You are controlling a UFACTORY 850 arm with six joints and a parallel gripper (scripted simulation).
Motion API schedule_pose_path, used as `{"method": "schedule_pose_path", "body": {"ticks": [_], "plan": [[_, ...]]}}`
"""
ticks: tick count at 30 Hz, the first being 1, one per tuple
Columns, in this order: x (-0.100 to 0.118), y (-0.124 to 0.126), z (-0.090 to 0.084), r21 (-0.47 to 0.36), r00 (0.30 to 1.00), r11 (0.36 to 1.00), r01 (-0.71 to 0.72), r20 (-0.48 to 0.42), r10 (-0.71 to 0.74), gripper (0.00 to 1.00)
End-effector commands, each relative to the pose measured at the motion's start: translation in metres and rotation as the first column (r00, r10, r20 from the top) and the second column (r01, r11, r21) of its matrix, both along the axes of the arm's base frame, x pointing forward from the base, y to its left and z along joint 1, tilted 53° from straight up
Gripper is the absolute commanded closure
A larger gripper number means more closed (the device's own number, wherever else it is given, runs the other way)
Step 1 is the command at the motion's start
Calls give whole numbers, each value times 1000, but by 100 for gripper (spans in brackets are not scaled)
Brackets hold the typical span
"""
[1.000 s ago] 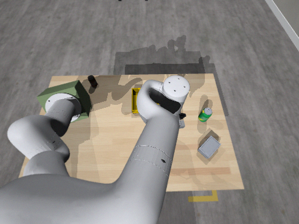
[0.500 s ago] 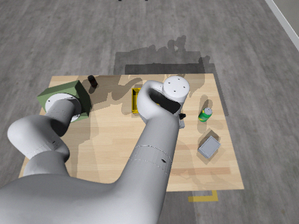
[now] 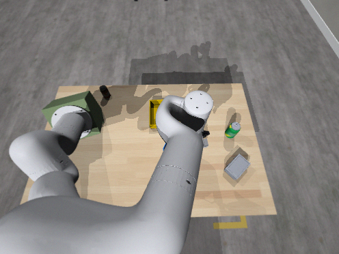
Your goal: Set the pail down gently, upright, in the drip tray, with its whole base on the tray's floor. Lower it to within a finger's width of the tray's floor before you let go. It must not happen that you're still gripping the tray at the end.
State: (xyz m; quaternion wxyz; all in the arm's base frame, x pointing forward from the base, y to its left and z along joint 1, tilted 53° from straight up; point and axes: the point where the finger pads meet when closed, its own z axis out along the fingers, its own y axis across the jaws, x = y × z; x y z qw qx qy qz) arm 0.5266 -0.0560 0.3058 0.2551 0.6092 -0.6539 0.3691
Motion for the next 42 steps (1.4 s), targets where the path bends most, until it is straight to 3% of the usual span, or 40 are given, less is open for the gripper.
{"method": "schedule_pose_path", "body": {"ticks": [1, 16, 42], "plan": [[1, -5, -4, 0, 1000, 1000, -1, 1, 1, 0], [5, -33, -25, 0, 1000, 1000, -1, 1, 1, 0], [7, -45, -34, 0, 1000, 1000, -1, 1, 1, 0]]}}
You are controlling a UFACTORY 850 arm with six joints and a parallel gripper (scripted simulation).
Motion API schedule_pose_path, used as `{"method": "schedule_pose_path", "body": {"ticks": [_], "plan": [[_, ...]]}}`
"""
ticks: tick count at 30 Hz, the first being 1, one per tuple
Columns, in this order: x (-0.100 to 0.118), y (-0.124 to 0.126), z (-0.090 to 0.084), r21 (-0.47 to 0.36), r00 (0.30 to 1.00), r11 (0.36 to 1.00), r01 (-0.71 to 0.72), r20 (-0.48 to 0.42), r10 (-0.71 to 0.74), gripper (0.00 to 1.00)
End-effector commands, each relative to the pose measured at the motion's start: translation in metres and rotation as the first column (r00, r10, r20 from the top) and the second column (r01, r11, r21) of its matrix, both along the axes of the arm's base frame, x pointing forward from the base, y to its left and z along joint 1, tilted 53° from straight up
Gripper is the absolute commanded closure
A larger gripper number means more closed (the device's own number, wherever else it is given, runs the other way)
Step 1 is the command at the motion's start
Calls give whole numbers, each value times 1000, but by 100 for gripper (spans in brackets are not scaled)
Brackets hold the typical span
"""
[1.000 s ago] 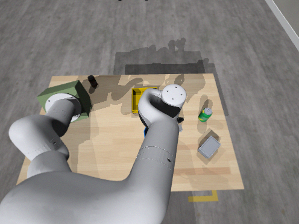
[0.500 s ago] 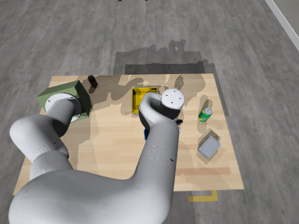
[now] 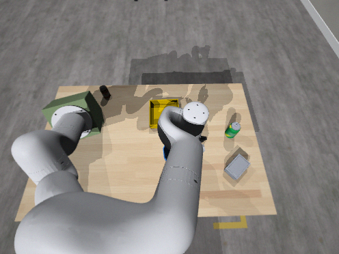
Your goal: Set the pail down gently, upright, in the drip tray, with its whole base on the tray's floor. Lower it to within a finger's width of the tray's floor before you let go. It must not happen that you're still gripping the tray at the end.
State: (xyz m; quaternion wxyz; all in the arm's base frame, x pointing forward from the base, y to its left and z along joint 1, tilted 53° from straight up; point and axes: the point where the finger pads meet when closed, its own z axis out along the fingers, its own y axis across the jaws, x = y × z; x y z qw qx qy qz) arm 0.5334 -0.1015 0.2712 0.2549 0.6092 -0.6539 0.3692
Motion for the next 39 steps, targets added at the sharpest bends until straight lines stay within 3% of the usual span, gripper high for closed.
{"method": "schedule_pose_path", "body": {"ticks": [1, 7, 8, 39], "plan": [[0, 0, 0, 0, 1000, 1000, -1, 1, 1, 0], [0, 0, 0, 0, 1000, 1000, -1, 1, 1, 0], [0, 0, 0, 0, 1000, 1000, -1, 1, 1, 100], [0, 0, 0, 0, 1000, 1000, -1, 1, 1, 100]]}}
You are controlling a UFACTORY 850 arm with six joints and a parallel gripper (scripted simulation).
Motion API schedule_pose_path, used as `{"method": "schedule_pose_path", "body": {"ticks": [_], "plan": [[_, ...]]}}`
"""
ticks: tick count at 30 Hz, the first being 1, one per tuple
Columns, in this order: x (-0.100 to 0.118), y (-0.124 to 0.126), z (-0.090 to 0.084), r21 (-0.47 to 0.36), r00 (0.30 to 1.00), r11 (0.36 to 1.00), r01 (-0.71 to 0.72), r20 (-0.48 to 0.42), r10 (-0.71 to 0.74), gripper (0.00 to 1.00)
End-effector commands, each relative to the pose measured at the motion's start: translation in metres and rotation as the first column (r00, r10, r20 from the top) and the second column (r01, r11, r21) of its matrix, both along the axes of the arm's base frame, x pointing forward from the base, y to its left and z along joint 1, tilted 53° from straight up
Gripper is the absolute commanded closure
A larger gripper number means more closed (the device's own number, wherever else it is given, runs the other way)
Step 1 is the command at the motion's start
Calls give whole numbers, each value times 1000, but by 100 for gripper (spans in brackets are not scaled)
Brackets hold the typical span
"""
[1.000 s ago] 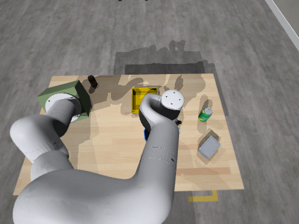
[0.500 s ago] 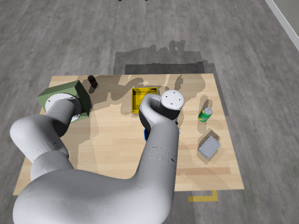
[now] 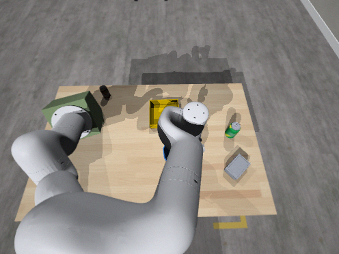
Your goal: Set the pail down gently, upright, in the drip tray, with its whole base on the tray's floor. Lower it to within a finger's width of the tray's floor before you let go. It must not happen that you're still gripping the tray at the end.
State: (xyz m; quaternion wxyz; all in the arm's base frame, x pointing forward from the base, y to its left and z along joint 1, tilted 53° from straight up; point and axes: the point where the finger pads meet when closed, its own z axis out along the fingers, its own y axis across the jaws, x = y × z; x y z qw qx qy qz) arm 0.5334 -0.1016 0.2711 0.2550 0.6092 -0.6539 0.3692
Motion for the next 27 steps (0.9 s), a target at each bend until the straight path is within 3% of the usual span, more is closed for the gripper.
{"method": "schedule_pose_path", "body": {"ticks": [1, 27], "plan": [[0, 0, 0, 0, 1000, 1000, -1, 1, 1, 100], [0, 6, 5, 0, 1000, 1000, -1, 1, 1, 100]]}}
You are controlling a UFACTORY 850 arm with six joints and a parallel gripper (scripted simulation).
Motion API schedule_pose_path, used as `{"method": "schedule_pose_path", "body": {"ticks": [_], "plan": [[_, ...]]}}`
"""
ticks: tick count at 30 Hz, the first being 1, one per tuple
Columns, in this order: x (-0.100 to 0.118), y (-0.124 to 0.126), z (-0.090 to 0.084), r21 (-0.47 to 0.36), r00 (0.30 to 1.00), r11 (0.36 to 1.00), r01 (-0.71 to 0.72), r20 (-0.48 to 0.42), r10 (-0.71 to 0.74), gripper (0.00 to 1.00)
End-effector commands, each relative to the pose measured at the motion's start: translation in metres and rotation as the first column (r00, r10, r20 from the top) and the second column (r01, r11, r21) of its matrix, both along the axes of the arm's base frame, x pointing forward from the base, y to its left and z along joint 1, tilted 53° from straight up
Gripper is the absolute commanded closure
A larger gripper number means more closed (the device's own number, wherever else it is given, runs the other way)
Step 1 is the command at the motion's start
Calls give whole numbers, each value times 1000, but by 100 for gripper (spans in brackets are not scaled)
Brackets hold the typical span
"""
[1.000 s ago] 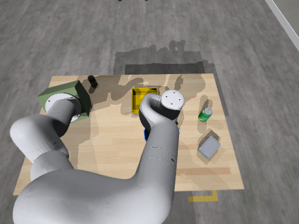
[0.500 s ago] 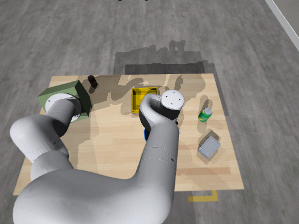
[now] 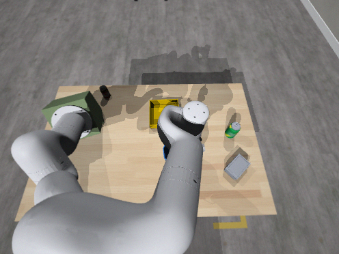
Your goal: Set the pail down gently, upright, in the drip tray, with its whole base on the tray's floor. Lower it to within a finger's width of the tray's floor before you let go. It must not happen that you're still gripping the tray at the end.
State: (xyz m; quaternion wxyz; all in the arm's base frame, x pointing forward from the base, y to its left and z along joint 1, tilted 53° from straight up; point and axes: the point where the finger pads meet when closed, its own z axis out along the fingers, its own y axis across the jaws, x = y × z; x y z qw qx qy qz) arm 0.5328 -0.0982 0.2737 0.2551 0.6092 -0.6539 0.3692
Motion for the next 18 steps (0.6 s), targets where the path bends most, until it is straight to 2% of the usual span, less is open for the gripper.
{"method": "schedule_pose_path", "body": {"ticks": [1, 18], "plan": [[0, 3, 3, 0, 1000, 1000, -1, 1, 1, 100], [-2, 19, 15, 0, 1000, 1000, -1, 1, 1, 100]]}}
